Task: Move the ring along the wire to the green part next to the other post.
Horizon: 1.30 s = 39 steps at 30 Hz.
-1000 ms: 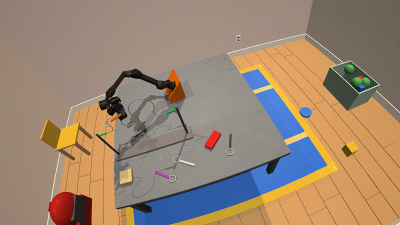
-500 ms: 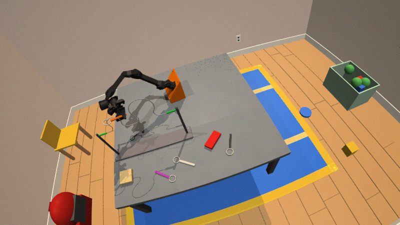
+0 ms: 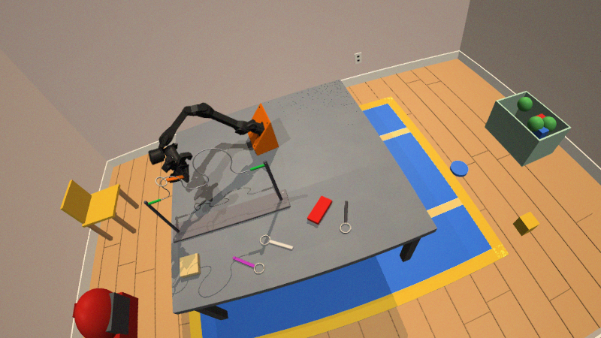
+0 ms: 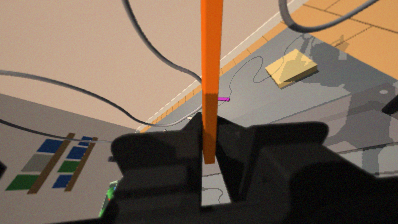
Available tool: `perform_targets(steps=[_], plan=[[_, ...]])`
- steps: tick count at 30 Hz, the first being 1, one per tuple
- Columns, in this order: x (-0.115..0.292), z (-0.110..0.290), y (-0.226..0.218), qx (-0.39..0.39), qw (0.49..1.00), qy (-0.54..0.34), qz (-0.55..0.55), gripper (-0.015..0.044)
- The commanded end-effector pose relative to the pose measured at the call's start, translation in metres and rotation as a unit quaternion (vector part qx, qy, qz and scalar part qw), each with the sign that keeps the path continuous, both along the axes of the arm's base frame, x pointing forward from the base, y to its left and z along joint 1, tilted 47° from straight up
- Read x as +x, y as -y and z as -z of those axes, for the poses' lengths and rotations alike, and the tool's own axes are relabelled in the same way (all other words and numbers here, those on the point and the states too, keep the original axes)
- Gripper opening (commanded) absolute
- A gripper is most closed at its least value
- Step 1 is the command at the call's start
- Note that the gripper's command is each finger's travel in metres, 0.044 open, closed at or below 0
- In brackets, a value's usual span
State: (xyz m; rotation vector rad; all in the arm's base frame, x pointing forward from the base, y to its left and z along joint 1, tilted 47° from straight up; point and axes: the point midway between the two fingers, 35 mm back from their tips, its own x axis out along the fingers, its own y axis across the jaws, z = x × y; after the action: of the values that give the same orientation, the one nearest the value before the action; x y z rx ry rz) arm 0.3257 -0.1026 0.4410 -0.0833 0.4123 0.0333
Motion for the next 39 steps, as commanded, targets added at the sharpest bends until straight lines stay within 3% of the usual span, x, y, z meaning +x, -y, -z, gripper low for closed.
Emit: perform_targets(steps=[1,20,39], plan=[[-0.001,-0.001,0.005,-0.048,0.999,0.004,0.006,-0.0150],[0.000,-0.010,0.028,-0.249,0.968,0.017,0.029,-0.0150],[-0.001,-0.027,0.045,-0.439,0.896,0.031,0.049,-0.0150]])
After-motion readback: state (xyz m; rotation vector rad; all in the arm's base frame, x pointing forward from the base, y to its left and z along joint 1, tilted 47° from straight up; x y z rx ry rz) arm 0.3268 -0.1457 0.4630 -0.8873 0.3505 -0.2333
